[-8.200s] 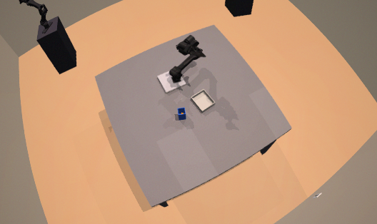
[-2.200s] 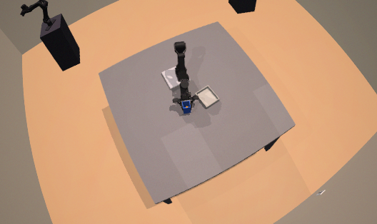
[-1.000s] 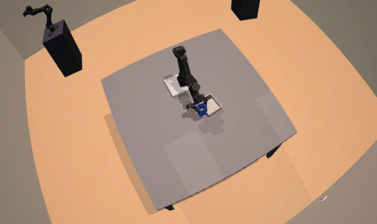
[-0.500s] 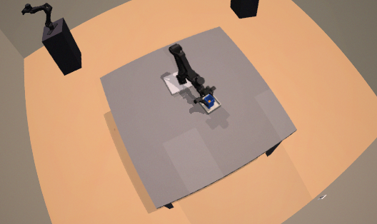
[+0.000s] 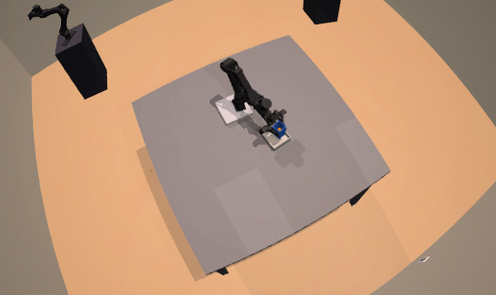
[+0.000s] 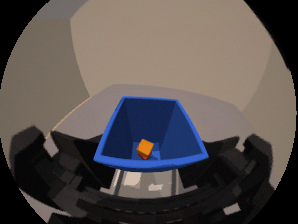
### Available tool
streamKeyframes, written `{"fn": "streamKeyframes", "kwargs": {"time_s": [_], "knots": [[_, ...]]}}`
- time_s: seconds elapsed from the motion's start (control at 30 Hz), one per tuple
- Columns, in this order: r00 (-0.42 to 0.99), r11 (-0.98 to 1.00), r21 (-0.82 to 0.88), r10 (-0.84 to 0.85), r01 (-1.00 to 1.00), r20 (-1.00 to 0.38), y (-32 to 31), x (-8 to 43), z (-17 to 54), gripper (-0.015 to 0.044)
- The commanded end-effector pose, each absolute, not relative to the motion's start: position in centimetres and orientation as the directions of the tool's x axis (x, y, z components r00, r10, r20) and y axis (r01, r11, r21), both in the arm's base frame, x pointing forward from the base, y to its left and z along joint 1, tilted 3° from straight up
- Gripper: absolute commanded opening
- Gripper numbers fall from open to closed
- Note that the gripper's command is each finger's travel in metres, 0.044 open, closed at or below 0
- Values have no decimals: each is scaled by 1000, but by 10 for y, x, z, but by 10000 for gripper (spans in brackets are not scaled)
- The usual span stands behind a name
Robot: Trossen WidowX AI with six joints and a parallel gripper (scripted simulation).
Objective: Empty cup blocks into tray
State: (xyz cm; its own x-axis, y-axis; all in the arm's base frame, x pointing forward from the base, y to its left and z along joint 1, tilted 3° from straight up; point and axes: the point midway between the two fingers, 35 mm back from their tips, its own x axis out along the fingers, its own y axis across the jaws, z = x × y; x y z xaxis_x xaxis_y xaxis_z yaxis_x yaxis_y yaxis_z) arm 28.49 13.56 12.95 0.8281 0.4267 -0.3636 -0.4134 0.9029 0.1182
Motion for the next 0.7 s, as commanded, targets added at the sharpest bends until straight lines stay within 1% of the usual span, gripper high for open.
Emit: {"fn": "streamKeyframes", "kwargs": {"time_s": [0.0, 0.33, 0.67], "knots": [[827, 900, 196, 435, -389, -358, 138, 285, 131, 0], [827, 874, 389, 435, -291, -358, 138, 286, 131, 0], [827, 806, 564, 435, -180, -358, 139, 286, 130, 0]]}}
